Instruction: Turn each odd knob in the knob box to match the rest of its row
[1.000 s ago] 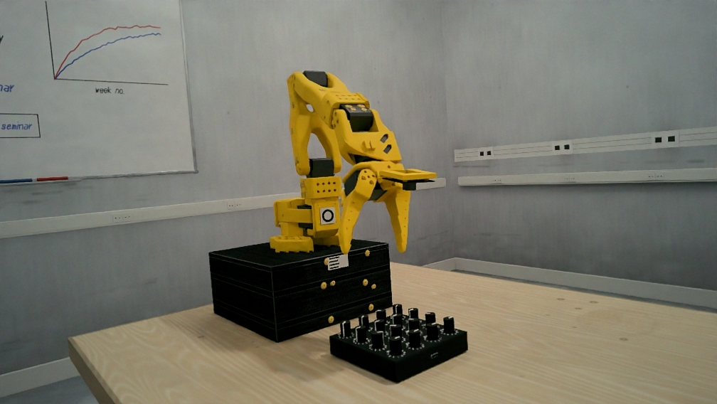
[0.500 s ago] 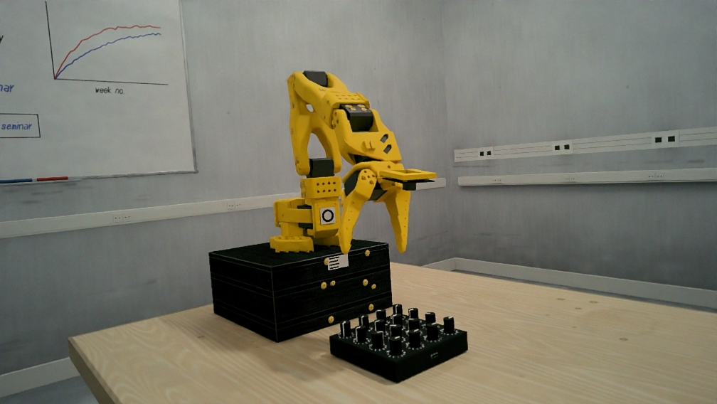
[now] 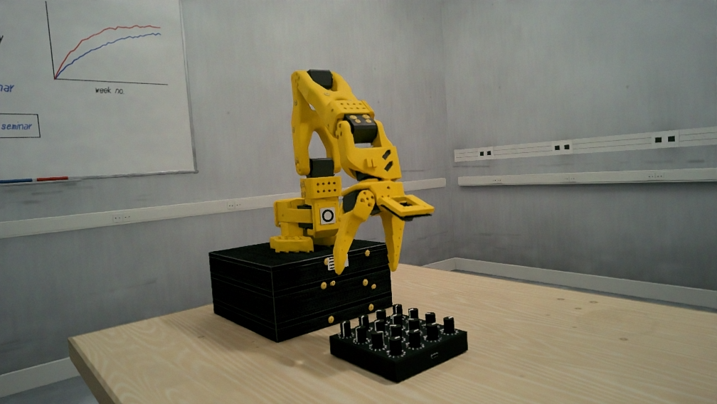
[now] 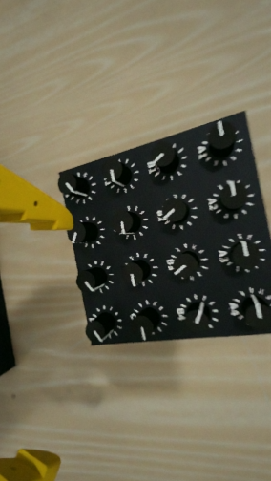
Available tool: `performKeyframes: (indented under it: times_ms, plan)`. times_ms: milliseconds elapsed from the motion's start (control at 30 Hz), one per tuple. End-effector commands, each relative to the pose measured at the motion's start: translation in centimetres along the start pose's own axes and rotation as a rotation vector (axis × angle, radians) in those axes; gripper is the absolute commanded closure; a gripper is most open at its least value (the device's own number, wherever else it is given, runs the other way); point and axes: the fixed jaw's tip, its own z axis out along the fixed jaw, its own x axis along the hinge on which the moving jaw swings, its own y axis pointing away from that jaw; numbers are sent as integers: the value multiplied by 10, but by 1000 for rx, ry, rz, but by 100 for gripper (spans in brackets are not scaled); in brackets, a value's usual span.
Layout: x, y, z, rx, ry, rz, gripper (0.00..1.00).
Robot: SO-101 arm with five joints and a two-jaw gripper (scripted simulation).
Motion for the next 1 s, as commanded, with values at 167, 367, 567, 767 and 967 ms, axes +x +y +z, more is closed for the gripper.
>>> performKeyframes:
  times_ms: [167,367,567,767,967]
  plan:
    - [24,1,15,-7,187,0,60]
    - [32,1,18,-9,239,0,60]
    - [32,1,18,-9,241,0,60]
    - [32,1,18,-9,240,-3,60]
    - [32,1,18,-11,240,-16,60]
